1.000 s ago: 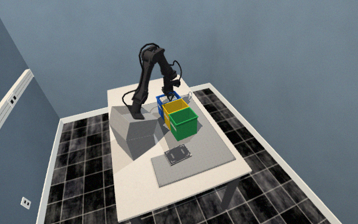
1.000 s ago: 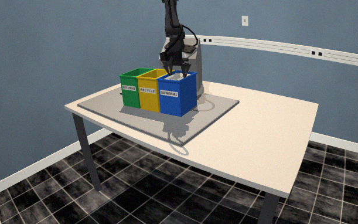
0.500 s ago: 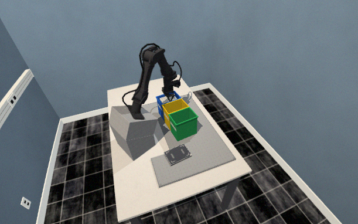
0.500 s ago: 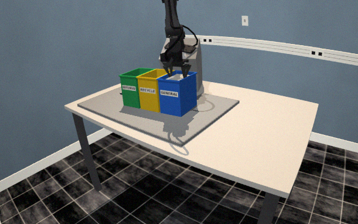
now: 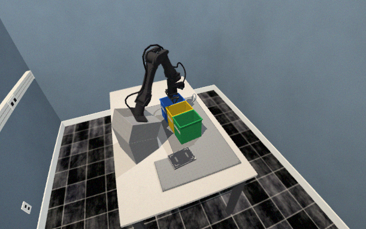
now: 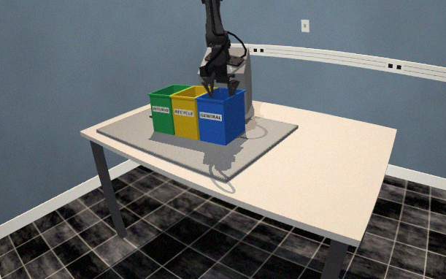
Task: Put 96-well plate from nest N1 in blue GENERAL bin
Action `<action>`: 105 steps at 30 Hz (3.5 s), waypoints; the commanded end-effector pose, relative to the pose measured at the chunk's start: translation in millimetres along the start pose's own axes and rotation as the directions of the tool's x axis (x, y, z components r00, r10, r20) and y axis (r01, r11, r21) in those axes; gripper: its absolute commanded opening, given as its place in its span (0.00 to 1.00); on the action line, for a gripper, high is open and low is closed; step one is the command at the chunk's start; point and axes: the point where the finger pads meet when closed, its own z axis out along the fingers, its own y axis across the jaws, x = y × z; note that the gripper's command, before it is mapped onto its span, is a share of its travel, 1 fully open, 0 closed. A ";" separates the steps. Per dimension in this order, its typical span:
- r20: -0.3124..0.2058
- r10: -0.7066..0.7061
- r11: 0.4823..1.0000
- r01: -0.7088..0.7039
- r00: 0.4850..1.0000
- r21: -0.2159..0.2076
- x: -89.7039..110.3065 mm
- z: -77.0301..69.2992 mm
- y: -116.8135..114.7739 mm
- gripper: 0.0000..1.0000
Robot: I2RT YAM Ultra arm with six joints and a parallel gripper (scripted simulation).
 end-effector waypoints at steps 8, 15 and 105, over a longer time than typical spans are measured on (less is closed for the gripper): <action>0.056 0.006 1.000 -0.005 0.998 -0.030 -18.8 -15.8 6.8 0.99; 0.056 0.006 1.000 -0.005 0.998 -0.030 -18.8 -15.8 6.8 0.99; 0.048 0.002 1.000 -0.001 0.999 -0.027 -14.3 -28.0 9.0 0.82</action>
